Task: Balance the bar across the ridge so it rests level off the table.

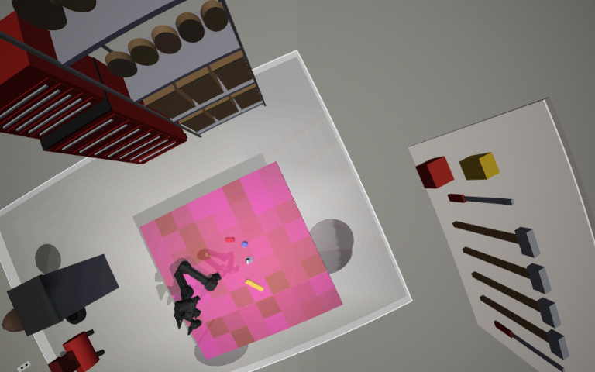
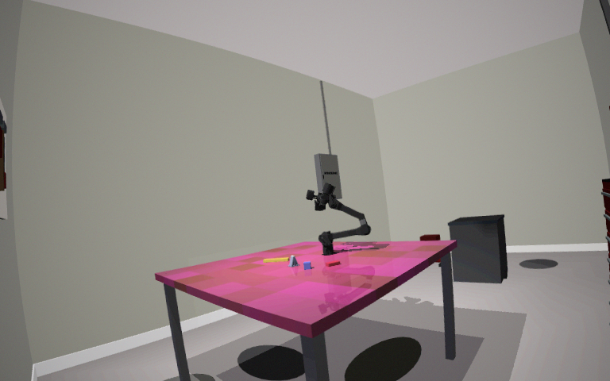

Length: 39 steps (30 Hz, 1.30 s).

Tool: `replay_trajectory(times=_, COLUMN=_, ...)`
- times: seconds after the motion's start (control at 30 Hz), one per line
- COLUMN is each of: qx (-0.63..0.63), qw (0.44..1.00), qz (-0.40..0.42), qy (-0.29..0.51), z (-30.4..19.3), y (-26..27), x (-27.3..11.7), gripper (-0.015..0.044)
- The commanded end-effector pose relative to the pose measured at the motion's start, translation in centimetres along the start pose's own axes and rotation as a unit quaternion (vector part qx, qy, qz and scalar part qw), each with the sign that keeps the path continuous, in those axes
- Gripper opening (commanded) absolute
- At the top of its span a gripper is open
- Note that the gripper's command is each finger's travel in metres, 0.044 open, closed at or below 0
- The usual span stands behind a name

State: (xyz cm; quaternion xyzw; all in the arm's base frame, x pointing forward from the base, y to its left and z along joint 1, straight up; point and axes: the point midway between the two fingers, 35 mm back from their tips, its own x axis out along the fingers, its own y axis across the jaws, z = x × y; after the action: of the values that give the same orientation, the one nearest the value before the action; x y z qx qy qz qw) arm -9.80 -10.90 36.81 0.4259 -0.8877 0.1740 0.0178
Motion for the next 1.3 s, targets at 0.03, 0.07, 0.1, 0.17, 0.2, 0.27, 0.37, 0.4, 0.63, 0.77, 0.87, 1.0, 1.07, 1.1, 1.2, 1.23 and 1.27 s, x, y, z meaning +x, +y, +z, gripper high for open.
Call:
replay_trajectory(times=0.03, qx=-0.013, qw=1.000, qz=-0.005, qy=-0.002, z=0.1, y=-0.3, x=0.1, gripper=0.0347)
replay_trajectory(times=0.07, qx=-0.028, qw=1.000, qz=-0.012, qy=-0.005, z=0.1, y=-0.7, x=0.2, gripper=0.0321)
replay_trajectory(times=0.1, qx=-0.047, qw=0.999, qz=-0.020, qy=-0.008, z=0.2, y=-1.2, x=0.2, gripper=0.0315)
replay_trajectory(times=0.17, qx=-0.085, qw=0.996, qz=-0.036, qy=-0.013, z=0.4, y=-2.2, x=0.4, gripper=0.0315)
replay_trajectory(times=0.2, qx=-0.104, qw=0.994, qz=-0.044, qy=-0.016, z=0.5, y=-2.7, x=0.5, gripper=0.0315)
replay_trajectory(times=0.27, qx=-0.141, qw=0.988, qz=-0.061, qy=-0.020, z=0.8, y=-3.8, x=0.6, gripper=0.0315)
replay_trajectory(times=0.37, qx=-0.199, qw=0.976, qz=-0.088, qy=-0.026, z=1.3, y=-5.3, x=0.8, gripper=0.0315)
replay_trajectory(times=0.4, qx=-0.219, qw=0.970, qz=-0.097, qy=-0.028, z=1.4, y=-5.8, x=0.8, gripper=0.0315)
replay_trajectory(times=0.63, qx=-0.354, qw=0.920, qz=-0.162, qy=-0.034, z=2.8, y=-9.2, x=0.8, gripper=0.0315)
replay_trajectory(times=0.77, qx=-0.426, qw=0.882, qz=-0.200, qy=-0.033, z=3.8, y=-11.1, x=0.6, gripper=0.0315)
replay_trajectory(times=0.87, qx=-0.476, qw=0.848, qz=-0.229, qy=-0.031, z=4.6, y=-12.4, x=0.4, gripper=0.0315)
replay_trajectory(times=1.0, qx=-0.539, qw=0.799, qz=-0.266, qy=-0.026, z=5.7, y=-14.2, x=-0.1, gripper=0.0315)
replay_trajectory(times=1.07, qx=-0.568, qw=0.772, qz=-0.285, qy=-0.022, z=6.3, y=-15.0, x=-0.3, gripper=0.0315)
replay_trajectory(times=1.1, qx=-0.582, qw=0.758, qz=-0.294, qy=-0.020, z=6.6, y=-15.4, x=-0.4, gripper=0.0315)
replay_trajectory(times=1.2, qx=-0.621, qw=0.715, qz=-0.320, qy=-0.012, z=7.5, y=-16.5, x=-0.9, gripper=0.0315)
replay_trajectory(times=1.23, qx=-0.633, qw=0.700, qz=-0.329, qy=-0.010, z=7.8, y=-16.9, x=-1.0, gripper=0.0315)
replay_trajectory(times=1.27, qx=-0.645, qw=0.685, qz=-0.338, qy=-0.007, z=8.2, y=-17.2, x=-1.2, gripper=0.0315)
